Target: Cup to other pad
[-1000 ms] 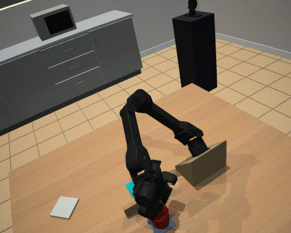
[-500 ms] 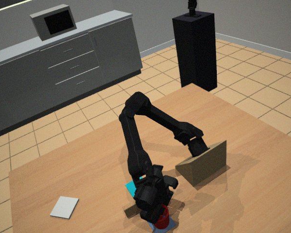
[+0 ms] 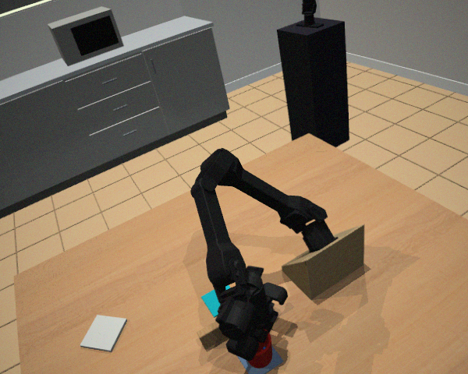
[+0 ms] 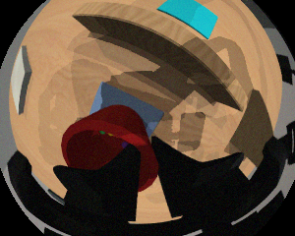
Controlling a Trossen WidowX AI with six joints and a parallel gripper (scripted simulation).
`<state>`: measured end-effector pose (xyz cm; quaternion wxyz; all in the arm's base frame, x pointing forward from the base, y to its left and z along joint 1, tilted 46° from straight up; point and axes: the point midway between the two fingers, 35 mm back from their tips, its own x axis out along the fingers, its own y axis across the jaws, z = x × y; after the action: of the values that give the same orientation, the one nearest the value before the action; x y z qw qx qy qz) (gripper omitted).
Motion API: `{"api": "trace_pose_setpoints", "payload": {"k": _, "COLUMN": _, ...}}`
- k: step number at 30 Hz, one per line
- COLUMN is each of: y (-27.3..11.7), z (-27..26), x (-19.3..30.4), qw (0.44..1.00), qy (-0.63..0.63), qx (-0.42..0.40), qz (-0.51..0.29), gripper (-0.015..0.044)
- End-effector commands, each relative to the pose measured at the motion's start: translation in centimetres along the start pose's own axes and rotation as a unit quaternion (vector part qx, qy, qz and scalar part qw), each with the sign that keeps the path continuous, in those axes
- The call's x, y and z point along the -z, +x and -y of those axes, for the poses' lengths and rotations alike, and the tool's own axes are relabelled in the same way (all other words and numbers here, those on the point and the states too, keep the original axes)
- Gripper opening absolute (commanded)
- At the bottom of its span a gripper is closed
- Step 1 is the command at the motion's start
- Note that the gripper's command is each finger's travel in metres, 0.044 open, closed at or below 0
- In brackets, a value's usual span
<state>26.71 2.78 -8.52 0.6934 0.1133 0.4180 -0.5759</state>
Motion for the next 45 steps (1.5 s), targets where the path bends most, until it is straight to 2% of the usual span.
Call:
{"api": "trace_pose_setpoints", "payload": {"k": 1, "y": 0.0, "z": 0.0, "x": 0.0, "qw": 1.0, "qy": 0.0, "qx": 0.0, "qz": 0.0, "gripper": 0.0029}}
{"api": "trace_pose_setpoints", "payload": {"k": 5, "y": 0.0, "z": 0.0, "x": 0.0, "qw": 1.0, "qy": 0.0, "qx": 0.0, "qz": 0.0, "gripper": 0.0002}}
{"api": "trace_pose_setpoints", "payload": {"k": 11, "y": -0.6, "z": -0.1, "x": 0.0, "qw": 1.0, "qy": 0.0, "qx": 0.0, "qz": 0.0, "gripper": 0.0}}
{"api": "trace_pose_setpoints", "payload": {"k": 31, "y": -7.9, "z": -0.4, "x": 0.1, "qw": 1.0, "qy": -0.003, "qx": 0.0, "qz": 0.001, "gripper": 0.0}}
{"api": "trace_pose_setpoints", "payload": {"k": 45, "y": -8.0, "z": -0.4, "x": 0.1, "qw": 1.0, "qy": -0.007, "qx": -0.002, "qz": 0.004, "gripper": 0.0}}
